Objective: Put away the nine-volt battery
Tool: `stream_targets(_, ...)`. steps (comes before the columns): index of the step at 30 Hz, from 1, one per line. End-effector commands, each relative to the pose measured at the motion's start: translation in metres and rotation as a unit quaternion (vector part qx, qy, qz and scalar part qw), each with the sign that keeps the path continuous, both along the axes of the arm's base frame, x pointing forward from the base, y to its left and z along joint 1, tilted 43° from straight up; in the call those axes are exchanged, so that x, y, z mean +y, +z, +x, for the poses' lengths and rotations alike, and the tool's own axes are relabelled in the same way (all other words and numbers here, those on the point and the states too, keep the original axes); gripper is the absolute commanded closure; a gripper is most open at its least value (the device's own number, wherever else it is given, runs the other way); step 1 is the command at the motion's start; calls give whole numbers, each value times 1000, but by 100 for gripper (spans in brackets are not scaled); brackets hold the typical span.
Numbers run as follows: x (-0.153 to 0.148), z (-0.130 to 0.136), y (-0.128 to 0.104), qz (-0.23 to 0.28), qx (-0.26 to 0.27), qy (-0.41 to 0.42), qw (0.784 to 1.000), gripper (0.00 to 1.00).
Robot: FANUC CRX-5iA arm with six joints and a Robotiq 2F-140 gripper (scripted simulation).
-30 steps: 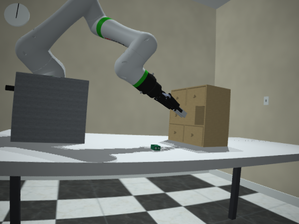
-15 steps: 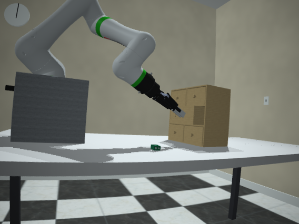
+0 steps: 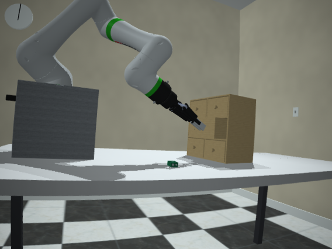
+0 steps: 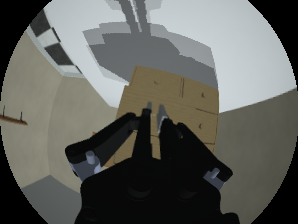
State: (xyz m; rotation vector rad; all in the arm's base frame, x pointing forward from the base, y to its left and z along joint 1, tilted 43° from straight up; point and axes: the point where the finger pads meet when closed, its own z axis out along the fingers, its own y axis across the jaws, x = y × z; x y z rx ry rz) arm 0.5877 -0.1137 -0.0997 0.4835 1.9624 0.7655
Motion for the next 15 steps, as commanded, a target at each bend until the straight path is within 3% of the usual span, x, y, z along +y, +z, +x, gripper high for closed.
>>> stream_targets(1,0,0,0,0,0,0,1000,92)
stream_targets(8,0,0,0,0,0,0,1000,92)
stream_targets(15,0,0,0,0,0,0,1000,82)
